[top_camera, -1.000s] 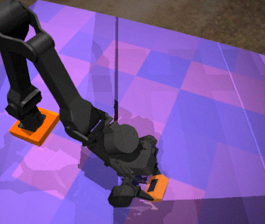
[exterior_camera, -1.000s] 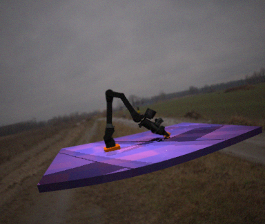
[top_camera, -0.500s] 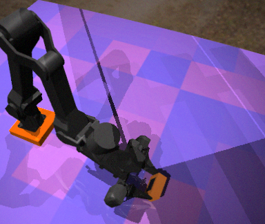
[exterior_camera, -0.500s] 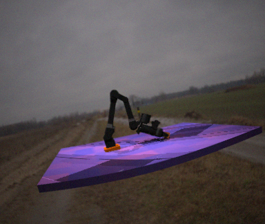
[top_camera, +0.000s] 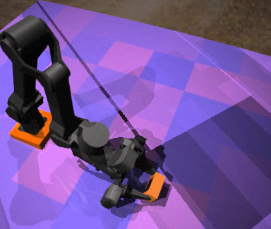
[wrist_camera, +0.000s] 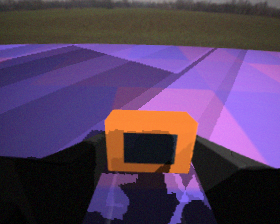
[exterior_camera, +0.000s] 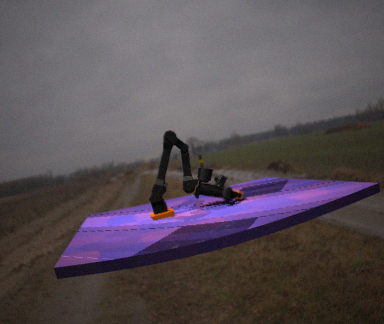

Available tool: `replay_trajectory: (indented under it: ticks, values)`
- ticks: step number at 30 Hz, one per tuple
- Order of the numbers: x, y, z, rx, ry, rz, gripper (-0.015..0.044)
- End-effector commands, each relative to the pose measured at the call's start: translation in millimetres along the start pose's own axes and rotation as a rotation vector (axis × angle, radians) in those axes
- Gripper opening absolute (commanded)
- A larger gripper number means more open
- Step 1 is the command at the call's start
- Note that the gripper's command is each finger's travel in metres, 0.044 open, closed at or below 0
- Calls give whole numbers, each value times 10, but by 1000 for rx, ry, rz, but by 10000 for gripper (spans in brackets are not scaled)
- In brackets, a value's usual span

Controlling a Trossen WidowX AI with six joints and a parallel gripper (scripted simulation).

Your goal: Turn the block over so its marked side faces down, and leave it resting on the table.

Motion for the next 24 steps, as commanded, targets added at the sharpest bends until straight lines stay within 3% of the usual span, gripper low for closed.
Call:
replay_trajectory:
  ticks: [1,9,24]
  values:
    - [9,-3,4,-6,3,-3,0]
    - [9,-3,4,-6,3,-3,0]
    - [9,-3,4,-6,3,-3,394]
Point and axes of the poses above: the point midway between the two fingers, 35 mm back from their tips, its own x axis back along the fingers, its own z axis across the jaws, y = z × x, the point moved 6 cm from there along x, back along the fingers, and after that the axes turned 5 degrees about x, right-handed, at the moved point
